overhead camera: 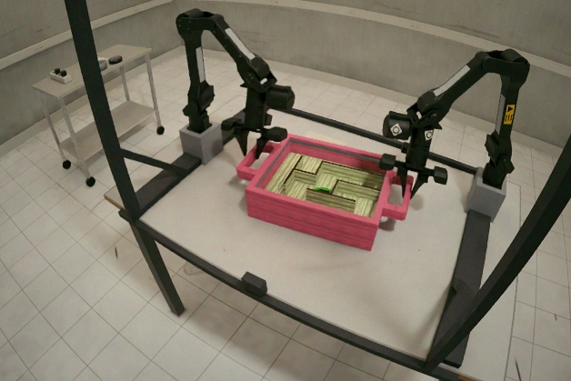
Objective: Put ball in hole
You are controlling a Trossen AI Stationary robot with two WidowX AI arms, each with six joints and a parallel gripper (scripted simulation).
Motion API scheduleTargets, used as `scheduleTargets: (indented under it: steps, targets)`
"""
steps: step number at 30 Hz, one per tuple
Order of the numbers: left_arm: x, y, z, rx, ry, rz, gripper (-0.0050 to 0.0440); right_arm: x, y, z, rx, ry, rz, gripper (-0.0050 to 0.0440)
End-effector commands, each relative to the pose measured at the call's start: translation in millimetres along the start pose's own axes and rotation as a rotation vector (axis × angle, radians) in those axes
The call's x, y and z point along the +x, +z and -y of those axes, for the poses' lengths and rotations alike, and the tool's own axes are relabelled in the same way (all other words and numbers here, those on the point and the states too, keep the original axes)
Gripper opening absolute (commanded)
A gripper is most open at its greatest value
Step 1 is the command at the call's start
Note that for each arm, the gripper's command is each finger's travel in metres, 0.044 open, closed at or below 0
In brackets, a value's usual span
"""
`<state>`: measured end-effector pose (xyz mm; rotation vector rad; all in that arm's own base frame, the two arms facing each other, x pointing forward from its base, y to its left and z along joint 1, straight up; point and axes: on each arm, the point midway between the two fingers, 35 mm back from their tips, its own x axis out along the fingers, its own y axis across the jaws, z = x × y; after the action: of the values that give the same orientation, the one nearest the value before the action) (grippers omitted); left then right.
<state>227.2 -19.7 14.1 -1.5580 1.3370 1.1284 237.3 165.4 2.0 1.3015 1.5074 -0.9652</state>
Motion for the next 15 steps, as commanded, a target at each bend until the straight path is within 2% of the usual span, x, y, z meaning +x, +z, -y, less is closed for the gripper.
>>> scheduleTargets:
  steps: [1,15]
  targets:
    - [-5.2,-2.7,4.8,0.012,-0.026,-0.003,0.0183,-11.6,-9.7,-9.2,-0.021,0.043,-0.029,0.0183]
    - [-5.2,-2.7,4.8,0.012,-0.026,-0.003,0.0183,-6.3,-5.5,-4.0,-0.011,0.022,-0.02,0.0183]
